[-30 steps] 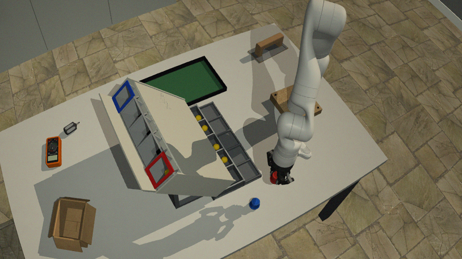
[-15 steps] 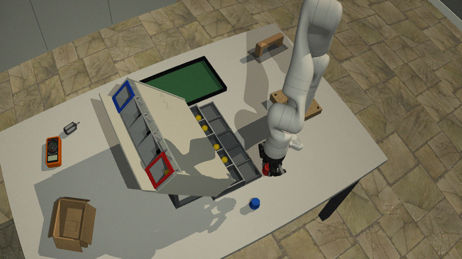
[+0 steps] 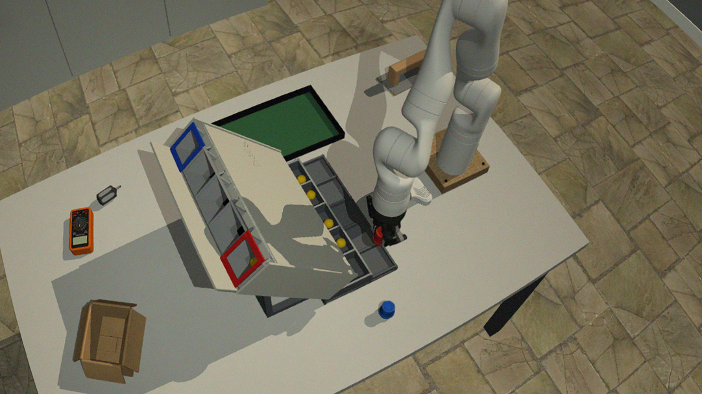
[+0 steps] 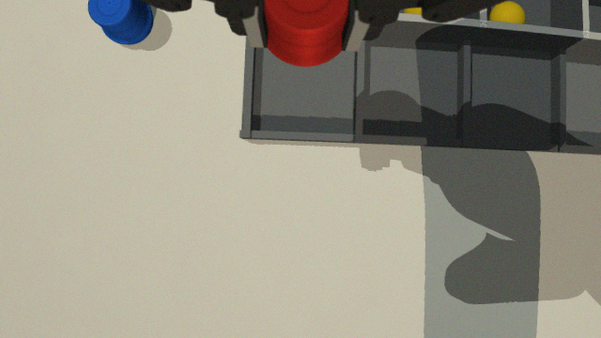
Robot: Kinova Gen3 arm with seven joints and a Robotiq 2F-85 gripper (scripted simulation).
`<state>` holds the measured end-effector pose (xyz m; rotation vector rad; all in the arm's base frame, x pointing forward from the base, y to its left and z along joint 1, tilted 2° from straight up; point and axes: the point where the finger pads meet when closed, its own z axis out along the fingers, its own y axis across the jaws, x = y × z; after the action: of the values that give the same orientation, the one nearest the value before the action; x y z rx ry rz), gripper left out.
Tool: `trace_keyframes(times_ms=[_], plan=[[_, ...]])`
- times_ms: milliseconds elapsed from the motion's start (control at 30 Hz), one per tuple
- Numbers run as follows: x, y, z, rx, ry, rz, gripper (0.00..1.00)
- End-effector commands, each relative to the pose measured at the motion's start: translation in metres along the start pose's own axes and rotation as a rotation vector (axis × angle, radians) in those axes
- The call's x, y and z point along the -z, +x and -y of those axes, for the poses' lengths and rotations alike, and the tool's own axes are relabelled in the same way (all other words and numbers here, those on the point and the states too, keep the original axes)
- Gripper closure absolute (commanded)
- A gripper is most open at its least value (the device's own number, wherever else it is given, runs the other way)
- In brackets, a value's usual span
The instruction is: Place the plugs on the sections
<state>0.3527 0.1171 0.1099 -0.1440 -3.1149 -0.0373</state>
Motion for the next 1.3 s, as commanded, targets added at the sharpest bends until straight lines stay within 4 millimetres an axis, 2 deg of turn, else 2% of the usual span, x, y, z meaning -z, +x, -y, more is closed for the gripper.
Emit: trace_keyframes(times_ms=[0,433,467,1000,1033,1267], plan=[[0.002,-0.001,0.001,0.007,-0.003,0.003,1.0],[0.002,-0.001,0.001,0.007,-0.003,0.003,1.0],[-0.024,-0.002,0.001,0.006,-0.004,0.003,1.0],[-0.024,-0.002,0.001,0.006,-0.004,0.003,1.0],[-0.047,-0.002,0.001,0.007,-0.003,0.004,1.0],[-0.047,-0.002,0.001,0.007,-0.003,0.004,1.0]])
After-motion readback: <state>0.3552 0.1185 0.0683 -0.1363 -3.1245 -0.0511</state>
